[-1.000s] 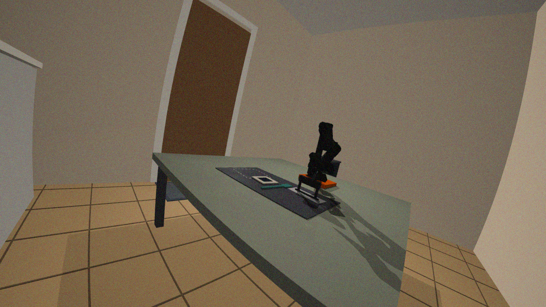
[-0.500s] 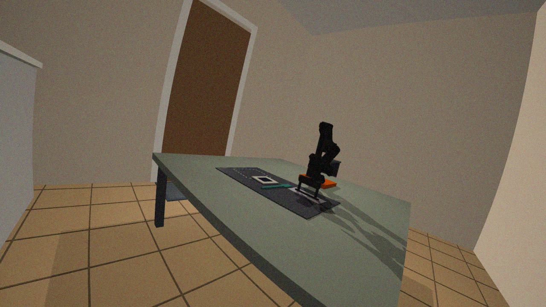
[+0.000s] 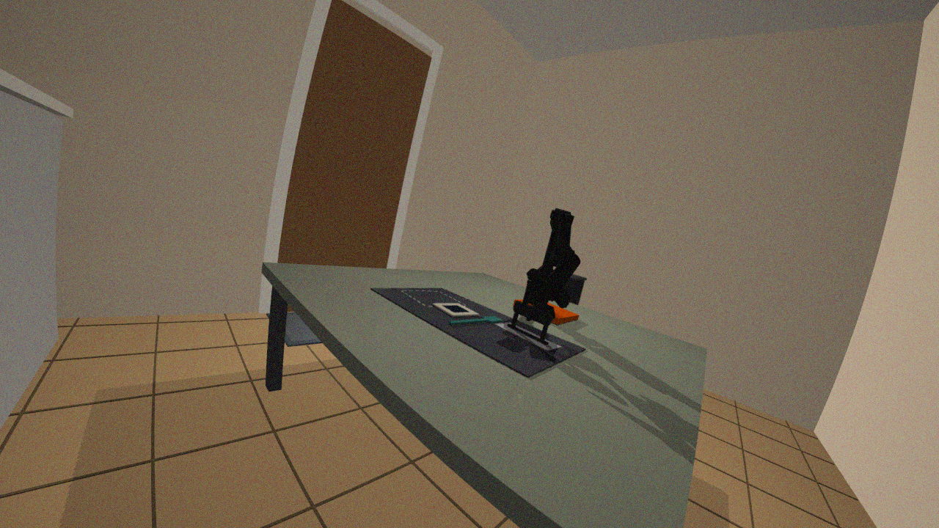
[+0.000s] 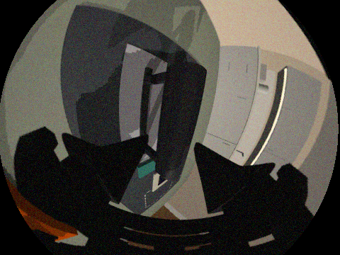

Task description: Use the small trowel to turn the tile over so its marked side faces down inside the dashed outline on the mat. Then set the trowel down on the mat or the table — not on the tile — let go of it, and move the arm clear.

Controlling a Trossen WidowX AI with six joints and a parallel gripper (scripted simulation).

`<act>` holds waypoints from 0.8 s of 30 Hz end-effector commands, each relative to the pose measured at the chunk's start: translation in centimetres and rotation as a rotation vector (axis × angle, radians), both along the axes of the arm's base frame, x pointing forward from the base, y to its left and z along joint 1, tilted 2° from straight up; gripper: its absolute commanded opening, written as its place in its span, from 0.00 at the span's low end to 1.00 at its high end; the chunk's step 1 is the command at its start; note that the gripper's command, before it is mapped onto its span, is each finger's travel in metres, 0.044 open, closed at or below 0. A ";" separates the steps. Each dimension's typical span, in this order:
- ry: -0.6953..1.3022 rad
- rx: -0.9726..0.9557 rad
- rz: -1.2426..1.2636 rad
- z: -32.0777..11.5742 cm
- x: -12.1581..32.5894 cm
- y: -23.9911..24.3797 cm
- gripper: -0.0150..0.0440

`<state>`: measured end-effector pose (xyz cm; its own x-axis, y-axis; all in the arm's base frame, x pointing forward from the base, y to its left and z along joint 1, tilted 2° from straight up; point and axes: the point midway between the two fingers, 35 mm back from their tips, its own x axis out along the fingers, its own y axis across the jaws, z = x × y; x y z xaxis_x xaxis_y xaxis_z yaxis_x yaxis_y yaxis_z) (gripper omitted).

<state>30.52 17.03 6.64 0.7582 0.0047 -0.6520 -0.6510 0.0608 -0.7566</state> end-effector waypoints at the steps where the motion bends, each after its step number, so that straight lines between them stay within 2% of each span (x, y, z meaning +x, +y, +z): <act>1: -0.002 0.001 0.004 -0.3 0.6 0.1 0.76; 14: -0.004 0.000 0.004 -1.5 2.0 0.0 0.76; 20: -0.004 0.000 0.004 -1.5 2.0 0.0 0.50; 24: -0.004 0.000 0.004 -1.5 2.0 0.0 0.45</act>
<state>32.44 16.91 5.06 0.7609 0.0045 -0.6489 -0.6479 0.0610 -0.7593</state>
